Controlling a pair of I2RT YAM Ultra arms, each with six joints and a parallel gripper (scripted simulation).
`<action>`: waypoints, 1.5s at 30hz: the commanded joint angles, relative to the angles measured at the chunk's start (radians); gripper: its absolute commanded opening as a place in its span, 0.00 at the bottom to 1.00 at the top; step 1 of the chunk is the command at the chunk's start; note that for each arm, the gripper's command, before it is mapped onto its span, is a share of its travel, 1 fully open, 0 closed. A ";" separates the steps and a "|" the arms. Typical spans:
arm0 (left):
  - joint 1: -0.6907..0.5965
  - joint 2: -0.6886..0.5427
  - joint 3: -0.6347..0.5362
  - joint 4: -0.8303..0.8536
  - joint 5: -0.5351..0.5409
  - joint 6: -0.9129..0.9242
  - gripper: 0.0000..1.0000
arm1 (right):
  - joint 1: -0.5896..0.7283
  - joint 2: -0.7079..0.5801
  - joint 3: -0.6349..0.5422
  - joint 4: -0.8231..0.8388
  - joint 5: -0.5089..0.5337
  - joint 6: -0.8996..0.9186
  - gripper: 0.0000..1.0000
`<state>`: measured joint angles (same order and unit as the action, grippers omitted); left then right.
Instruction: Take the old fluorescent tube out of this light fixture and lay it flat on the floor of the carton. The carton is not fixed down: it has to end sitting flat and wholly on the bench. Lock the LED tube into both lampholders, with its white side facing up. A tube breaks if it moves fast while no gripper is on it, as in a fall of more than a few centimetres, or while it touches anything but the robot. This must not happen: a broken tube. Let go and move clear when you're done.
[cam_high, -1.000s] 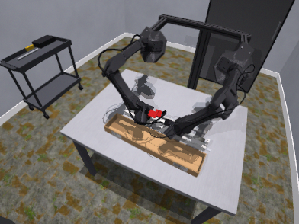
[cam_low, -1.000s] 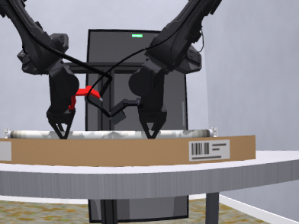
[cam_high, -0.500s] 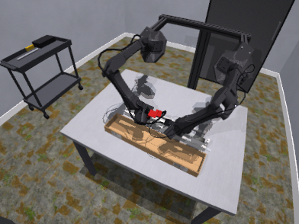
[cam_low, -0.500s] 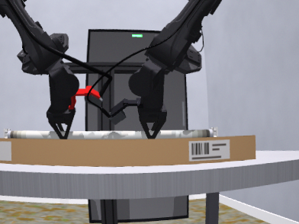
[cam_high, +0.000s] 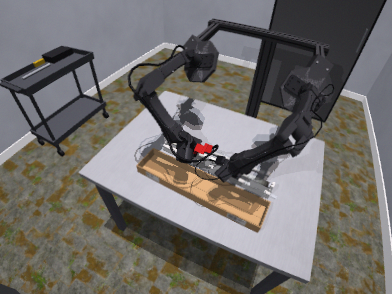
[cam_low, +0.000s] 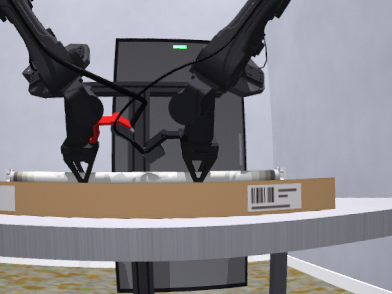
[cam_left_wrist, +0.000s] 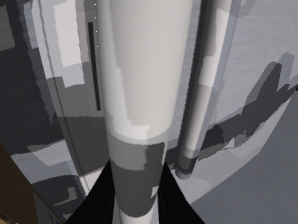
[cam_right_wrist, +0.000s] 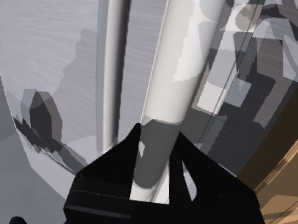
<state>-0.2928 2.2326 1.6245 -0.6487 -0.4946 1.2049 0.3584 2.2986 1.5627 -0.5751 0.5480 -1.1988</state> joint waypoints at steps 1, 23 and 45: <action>-0.029 -0.036 -0.041 0.047 -0.006 0.019 0.11 | 0.030 -0.038 -0.035 0.053 0.004 -0.016 0.11; -0.044 -0.120 -0.260 0.304 -0.053 0.081 0.11 | 0.047 -0.108 -0.243 0.317 0.052 -0.086 0.11; -0.061 -0.174 -0.459 0.633 -0.118 0.170 0.11 | 0.064 -0.134 -0.434 0.665 0.100 -0.187 0.11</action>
<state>-0.3248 2.0937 1.2060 -0.0391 -0.5949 1.3518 0.3927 2.1864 1.1652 0.0486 0.6510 -1.3647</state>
